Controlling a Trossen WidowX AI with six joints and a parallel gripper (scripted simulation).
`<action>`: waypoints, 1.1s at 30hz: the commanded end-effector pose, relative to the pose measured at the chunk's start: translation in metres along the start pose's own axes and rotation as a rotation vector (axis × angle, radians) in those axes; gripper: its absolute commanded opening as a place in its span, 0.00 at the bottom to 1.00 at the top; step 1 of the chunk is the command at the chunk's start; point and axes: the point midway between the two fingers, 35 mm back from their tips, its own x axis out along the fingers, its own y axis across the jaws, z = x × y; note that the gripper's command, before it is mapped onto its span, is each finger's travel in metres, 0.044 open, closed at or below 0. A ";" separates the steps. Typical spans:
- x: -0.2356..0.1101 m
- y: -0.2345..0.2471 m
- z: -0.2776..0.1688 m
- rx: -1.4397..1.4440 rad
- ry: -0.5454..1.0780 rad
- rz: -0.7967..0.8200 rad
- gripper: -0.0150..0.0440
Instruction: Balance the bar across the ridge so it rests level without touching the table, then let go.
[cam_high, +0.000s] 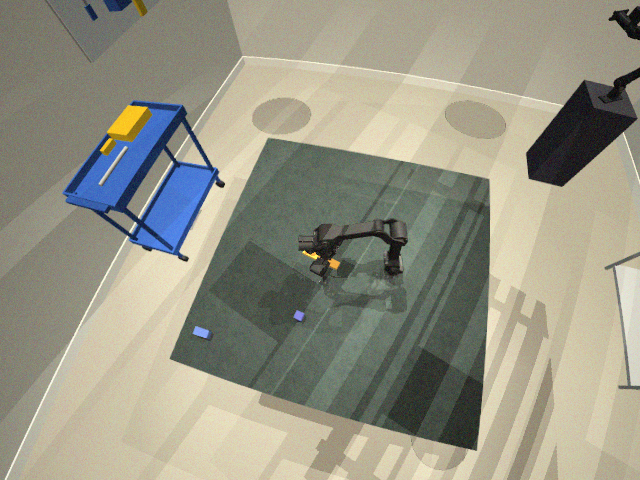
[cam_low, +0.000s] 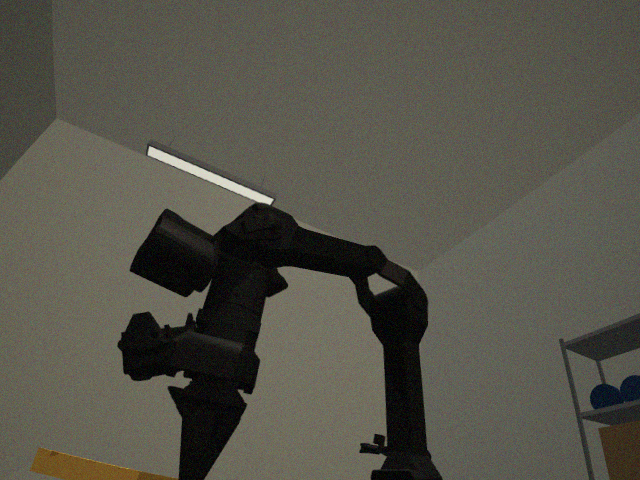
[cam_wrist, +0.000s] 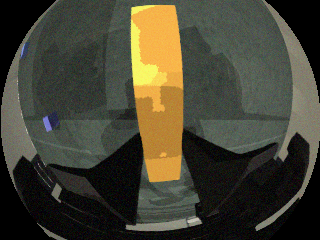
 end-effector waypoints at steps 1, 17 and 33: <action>0.005 0.001 0.000 0.006 0.001 0.004 0.25; 0.027 0.001 -0.001 0.008 0.001 0.004 0.25; 0.028 0.001 -0.001 0.008 0.001 0.004 0.25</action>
